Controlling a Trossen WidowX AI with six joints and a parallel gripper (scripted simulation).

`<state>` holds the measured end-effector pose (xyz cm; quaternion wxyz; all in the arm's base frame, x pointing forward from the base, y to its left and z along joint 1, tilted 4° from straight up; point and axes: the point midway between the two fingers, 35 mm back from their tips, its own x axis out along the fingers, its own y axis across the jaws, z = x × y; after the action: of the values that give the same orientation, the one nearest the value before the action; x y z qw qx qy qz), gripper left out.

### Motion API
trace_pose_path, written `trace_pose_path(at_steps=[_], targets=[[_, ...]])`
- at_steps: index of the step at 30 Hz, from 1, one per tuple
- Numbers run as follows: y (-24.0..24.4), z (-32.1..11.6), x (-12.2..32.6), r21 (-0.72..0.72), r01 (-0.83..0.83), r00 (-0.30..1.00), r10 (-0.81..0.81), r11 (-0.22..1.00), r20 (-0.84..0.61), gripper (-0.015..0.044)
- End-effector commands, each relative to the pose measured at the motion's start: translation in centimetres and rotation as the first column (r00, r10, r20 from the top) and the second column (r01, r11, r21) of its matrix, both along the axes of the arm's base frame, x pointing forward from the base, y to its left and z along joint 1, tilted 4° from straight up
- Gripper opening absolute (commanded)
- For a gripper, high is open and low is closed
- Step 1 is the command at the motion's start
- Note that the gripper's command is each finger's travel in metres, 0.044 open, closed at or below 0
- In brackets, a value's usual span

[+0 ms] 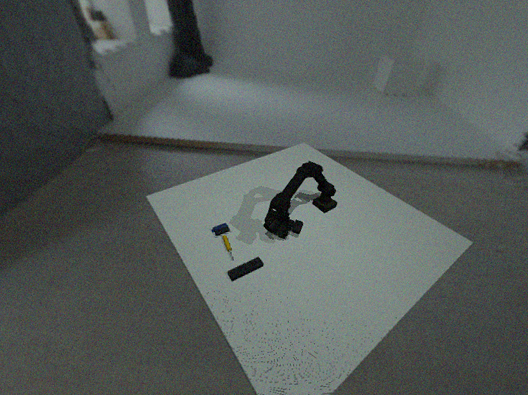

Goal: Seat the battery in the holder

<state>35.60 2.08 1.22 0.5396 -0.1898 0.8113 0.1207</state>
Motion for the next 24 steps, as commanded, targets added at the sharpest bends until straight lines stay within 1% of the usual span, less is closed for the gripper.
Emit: trace_pose_path(at_steps=[1, 24], targets=[[0.21, -0.31, 0.42, 0.022, 0.001, 0.999, -0.002, 1.000, 0.034, 0.0087], [0.01, -0.57, 0.13, 0.071, -0.005, 0.992, -0.003, 0.997, 0.122, 0.0087]])
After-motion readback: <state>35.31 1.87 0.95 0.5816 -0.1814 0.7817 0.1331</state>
